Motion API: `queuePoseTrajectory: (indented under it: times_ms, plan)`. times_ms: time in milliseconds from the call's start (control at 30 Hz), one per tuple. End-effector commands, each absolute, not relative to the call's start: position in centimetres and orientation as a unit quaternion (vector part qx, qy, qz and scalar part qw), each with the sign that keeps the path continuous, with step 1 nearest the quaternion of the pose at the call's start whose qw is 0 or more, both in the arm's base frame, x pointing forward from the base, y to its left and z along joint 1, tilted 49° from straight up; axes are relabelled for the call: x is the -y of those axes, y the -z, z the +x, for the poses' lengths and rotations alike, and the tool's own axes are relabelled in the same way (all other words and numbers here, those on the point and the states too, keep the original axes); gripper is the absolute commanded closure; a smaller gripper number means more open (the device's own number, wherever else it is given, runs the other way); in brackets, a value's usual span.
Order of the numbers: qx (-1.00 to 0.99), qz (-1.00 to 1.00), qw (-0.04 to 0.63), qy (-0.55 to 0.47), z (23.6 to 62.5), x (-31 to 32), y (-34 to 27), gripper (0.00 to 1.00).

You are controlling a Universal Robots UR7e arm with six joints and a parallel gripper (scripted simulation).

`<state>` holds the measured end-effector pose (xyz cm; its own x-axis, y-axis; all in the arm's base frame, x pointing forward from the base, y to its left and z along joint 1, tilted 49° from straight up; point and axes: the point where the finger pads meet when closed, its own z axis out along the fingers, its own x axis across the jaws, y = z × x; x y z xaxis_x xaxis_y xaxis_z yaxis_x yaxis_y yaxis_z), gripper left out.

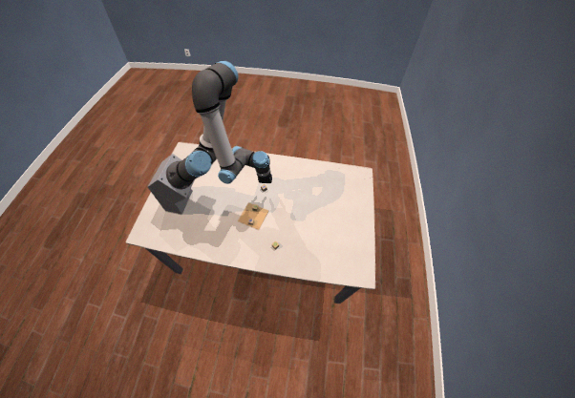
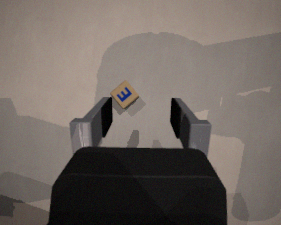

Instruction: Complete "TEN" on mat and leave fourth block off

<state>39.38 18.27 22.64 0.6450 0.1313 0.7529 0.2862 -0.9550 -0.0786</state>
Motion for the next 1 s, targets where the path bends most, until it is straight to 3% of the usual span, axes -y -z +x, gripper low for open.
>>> queuePoseTrajectory:
  times_ms: [0, 967]
  plan:
    - [0.099, -0.902, 0.109, 0.406, 39.7, -19.0, -21.0, 0.00]
    - [0.078, -0.902, 0.127, 0.404, 39.7, -19.9, -18.9, 0.00]
